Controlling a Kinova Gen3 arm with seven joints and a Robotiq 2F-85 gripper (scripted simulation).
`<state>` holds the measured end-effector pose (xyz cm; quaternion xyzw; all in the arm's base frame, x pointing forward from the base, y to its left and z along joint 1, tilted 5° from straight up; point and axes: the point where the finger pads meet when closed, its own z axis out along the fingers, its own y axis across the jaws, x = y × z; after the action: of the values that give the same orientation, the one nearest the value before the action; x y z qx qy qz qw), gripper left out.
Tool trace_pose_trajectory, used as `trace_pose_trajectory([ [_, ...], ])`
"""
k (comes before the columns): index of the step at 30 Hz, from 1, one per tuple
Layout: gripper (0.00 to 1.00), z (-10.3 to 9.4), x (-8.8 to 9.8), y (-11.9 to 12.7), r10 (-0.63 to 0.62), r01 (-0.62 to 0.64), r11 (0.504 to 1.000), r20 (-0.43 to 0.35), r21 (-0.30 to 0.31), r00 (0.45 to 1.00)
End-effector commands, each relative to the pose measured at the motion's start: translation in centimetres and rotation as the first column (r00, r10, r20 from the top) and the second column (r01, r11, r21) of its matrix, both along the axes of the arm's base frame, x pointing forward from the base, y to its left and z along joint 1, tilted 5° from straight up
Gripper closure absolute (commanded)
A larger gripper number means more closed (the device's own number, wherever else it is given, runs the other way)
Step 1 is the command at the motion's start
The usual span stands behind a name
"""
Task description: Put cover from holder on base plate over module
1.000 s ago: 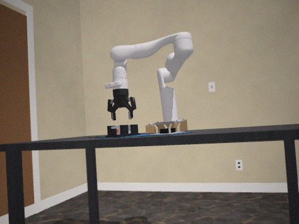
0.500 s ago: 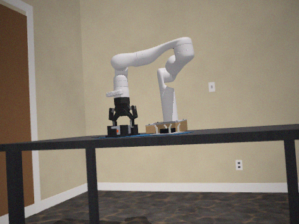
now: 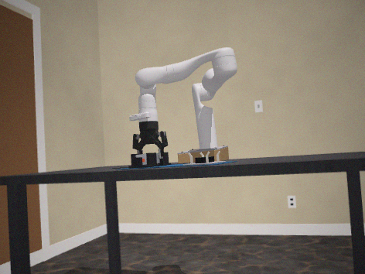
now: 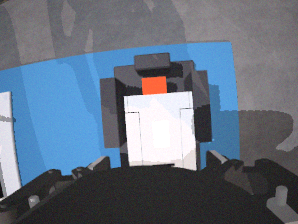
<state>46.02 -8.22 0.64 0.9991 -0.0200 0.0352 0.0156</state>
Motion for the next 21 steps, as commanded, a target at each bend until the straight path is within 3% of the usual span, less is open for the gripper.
trace_pose_trajectory([
  [1,0.0,-0.32,0.08,-0.31,0.007,-0.007,1.0,0.002,-0.005,1.0],
  [7,0.0,-0.32,0.08,-0.31,0.007,-0.007,1.0,0.002,-0.005,1.0],
  [8,0.3,-0.14,0.0,-0.12,-0.002,0.002,1.0,0.0,-0.002,1.0],
  [21,0.3,-0.14,0.0,-0.12,-0.002,0.002,1.0,0.0,-0.002,1.0],
])
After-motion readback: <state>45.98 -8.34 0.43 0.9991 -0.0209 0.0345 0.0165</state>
